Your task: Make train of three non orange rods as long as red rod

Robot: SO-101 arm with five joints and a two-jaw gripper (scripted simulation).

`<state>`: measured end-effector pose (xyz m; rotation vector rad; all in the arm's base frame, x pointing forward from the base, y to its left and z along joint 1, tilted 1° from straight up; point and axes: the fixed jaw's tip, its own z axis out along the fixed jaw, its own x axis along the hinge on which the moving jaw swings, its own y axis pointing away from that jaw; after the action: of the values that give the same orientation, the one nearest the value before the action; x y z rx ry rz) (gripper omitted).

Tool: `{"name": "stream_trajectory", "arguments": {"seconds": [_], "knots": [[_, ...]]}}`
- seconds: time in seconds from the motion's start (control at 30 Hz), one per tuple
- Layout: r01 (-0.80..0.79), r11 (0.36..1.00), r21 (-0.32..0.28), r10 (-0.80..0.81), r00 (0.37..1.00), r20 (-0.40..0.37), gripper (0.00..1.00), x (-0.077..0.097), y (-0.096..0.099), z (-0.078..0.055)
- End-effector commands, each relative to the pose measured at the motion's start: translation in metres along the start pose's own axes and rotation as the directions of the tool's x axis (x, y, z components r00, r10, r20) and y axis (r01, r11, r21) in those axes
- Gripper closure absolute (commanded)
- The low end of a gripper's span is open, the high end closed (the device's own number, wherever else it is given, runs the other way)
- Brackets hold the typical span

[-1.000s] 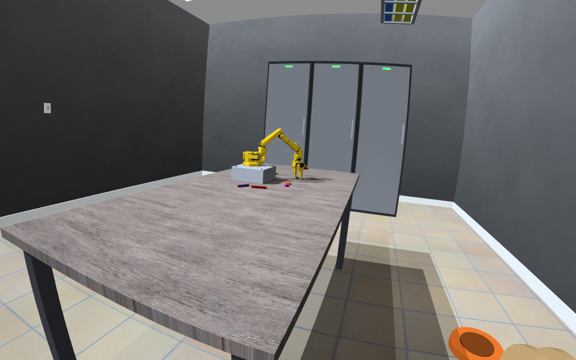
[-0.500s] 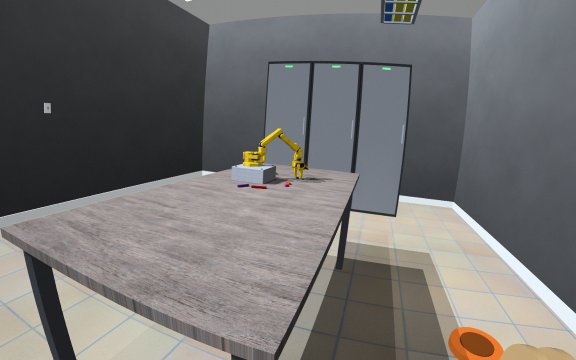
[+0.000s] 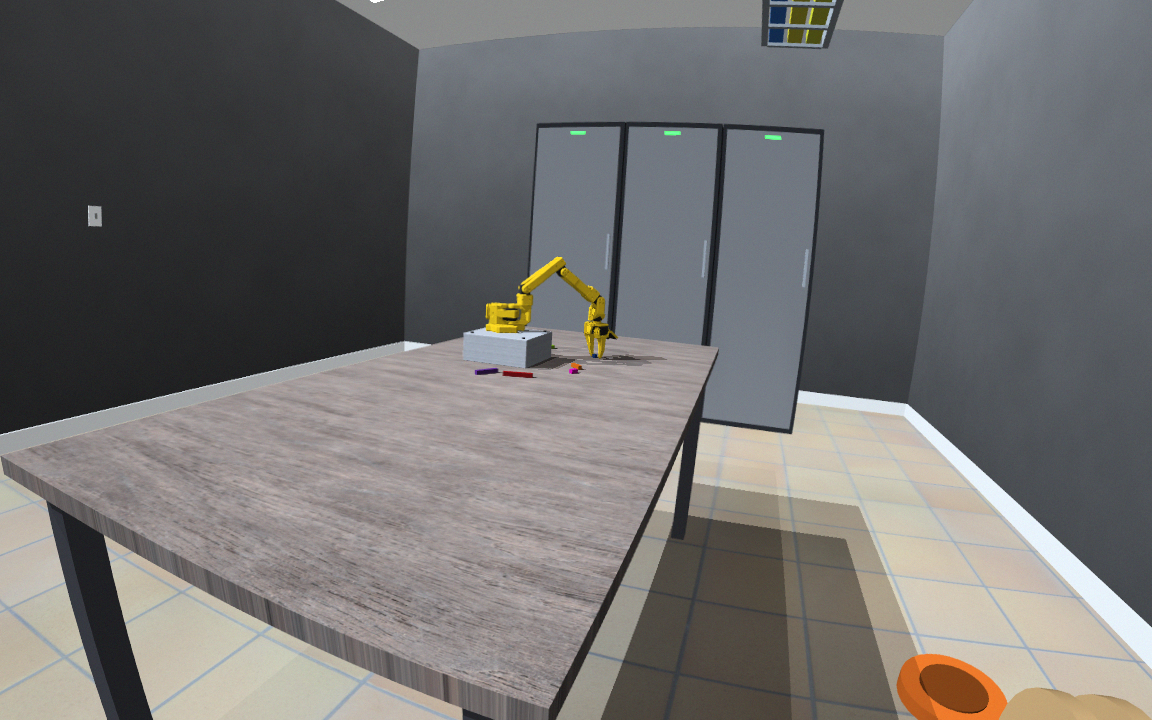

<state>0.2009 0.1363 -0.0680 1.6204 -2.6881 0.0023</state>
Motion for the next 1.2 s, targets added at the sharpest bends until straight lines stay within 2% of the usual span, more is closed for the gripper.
{"name": "stream_trajectory", "arguments": {"seconds": [0.0,0.53,1.17], "knots": [[-0.01,1.0,0.0,0.01,1.0,0.003,0.86,0.0007,-0.0021,0.0022],[-0.01,1.0,0.0,0.01,1.0,0.003,0.97,0.0007,-0.0021,0.0022],[-0.01,1.0,0.0,0.01,1.0,0.003,1.0,0.0007,-0.0021,0.0022]]}}
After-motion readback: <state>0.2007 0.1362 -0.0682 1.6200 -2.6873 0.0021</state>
